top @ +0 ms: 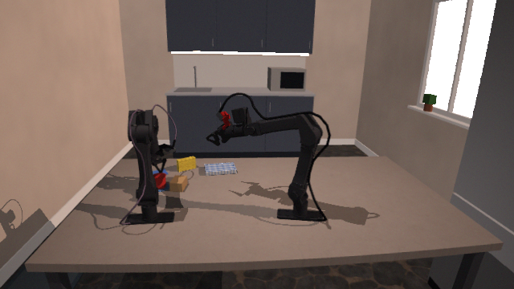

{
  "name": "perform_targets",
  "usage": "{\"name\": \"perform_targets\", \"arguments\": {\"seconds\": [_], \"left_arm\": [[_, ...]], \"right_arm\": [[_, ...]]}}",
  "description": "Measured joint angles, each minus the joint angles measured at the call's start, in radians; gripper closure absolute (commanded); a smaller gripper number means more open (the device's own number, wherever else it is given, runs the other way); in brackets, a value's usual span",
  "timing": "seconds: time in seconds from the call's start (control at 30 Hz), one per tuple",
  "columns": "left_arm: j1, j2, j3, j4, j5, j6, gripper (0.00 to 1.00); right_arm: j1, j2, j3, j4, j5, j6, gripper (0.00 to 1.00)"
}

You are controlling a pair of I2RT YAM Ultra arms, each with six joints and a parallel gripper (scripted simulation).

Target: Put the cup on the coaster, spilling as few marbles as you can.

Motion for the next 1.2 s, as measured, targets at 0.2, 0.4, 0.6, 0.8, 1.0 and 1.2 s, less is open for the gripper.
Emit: {"name": "perform_targets", "arguments": {"seconds": [0.2, 0.4, 0.6, 0.8, 1.0, 1.2], "left_arm": [[0.021, -0.116, -0.105, 0.061, 0.03, -0.212, 0.0], [0.027, -0.2, -0.186, 0.123, 0.033, -0.406, 0.0], [0.027, -0.281, -0.269, 0.196, 0.031, -0.605, 0.0], [0.013, -0.378, -0.352, 0.254, 0.006, -0.821, 0.0], [-0.015, -0.438, -0.404, 0.294, -0.033, -0.995, 0.0], [-0.053, -0.48, -0.441, 0.315, -0.071, -1.103, 0.0]], "right_arm": [[-0.208, -0.067, 0.0, 0.0, 0.0, 0.04, 0.0], [-0.364, -0.111, -0.007, 0.0, -0.002, 0.078, 0.0], [-0.523, -0.153, -0.029, -0.001, -0.015, 0.113, 0.0], [-0.739, -0.219, -0.043, -0.001, -0.018, 0.156, 0.0], [-0.9, -0.272, -0.05, -0.002, -0.025, 0.192, 0.0], [-1.07, -0.317, -0.066, -0.002, -0.03, 0.222, 0.0]]}}
